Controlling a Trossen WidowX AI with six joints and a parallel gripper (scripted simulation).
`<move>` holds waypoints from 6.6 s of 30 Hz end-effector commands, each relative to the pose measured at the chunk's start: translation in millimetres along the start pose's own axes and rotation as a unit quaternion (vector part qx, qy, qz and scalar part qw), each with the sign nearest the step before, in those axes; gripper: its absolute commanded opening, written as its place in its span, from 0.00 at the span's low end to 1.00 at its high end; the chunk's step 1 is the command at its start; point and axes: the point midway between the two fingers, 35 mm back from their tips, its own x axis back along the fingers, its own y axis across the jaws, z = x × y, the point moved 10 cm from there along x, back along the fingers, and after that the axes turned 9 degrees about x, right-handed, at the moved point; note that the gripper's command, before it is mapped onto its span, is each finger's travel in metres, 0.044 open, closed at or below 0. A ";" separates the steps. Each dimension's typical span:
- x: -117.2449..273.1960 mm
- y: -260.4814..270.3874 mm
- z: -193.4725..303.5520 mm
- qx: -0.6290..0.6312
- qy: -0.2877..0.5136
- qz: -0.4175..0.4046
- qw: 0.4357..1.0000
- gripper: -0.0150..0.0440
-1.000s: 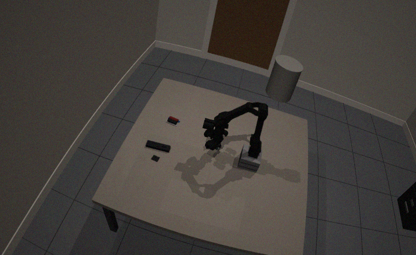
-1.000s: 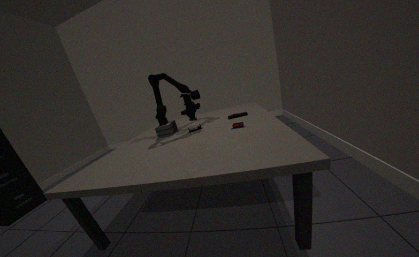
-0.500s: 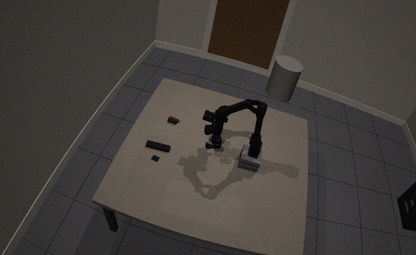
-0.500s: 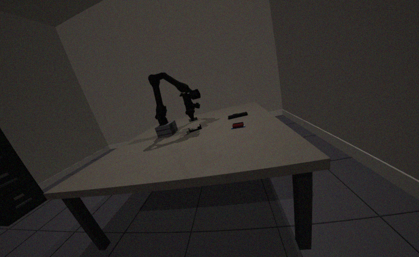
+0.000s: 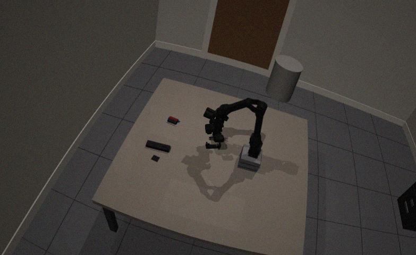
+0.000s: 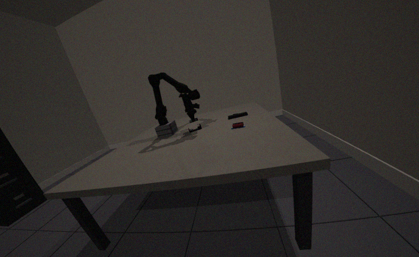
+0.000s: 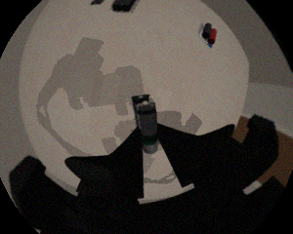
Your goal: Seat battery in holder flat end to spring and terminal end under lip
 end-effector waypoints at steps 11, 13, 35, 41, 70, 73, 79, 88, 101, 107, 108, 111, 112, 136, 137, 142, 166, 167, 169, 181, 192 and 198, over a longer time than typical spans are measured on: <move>-32.0 2.7 17.0 -0.002 -0.093 0.012 0.996 0.38; -35.5 3.3 19.4 -0.002 -0.106 0.014 0.994 0.38; -52.4 4.3 38.8 -0.002 -0.178 0.021 0.984 0.38; -57.3 5.4 45.8 -0.001 -0.203 0.024 0.979 0.38; -65.8 10.2 74.3 0.002 -0.238 0.028 0.971 0.38; -65.8 10.7 77.0 0.003 -0.238 0.028 0.971 0.38; -65.7 10.3 76.8 0.003 -0.234 0.026 0.972 0.38; -65.7 7.0 67.1 -0.003 -0.206 0.015 0.978 0.38; -65.7 3.0 54.1 -0.009 -0.163 0.000 0.987 0.38; -65.9 1.4 48.6 -0.010 -0.140 -0.006 0.990 0.38; -65.9 1.2 47.7 -0.010 -0.137 -0.007 0.991 0.38; -65.9 0.5 45.0 -0.011 -0.126 -0.010 0.992 0.38; -65.9 0.3 44.1 -0.011 -0.122 -0.011 0.992 0.38; -64.9 -3.3 23.1 -0.007 -0.032 -0.028 0.999 0.38; -64.9 -3.4 22.2 -0.007 -0.029 -0.029 0.999 0.38; -64.3 -3.9 17.9 -0.005 -0.010 -0.031 0.999 0.38; -64.7 -6.9 -0.7 -0.004 0.001 -0.032 0.999 0.38; -64.7 -7.0 -0.6 -0.004 0.001 -0.032 0.999 0.38; -64.6 -7.0 -0.5 -0.004 0.001 -0.032 0.999 0.38; -64.6 -7.3 -0.8 -0.004 0.002 -0.032 0.999 0.51; -51.2 -7.3 -1.2 -0.003 0.001 -0.033 0.999 0.55; -51.1 -7.1 -0.8 -0.003 0.003 -0.034 0.999 0.59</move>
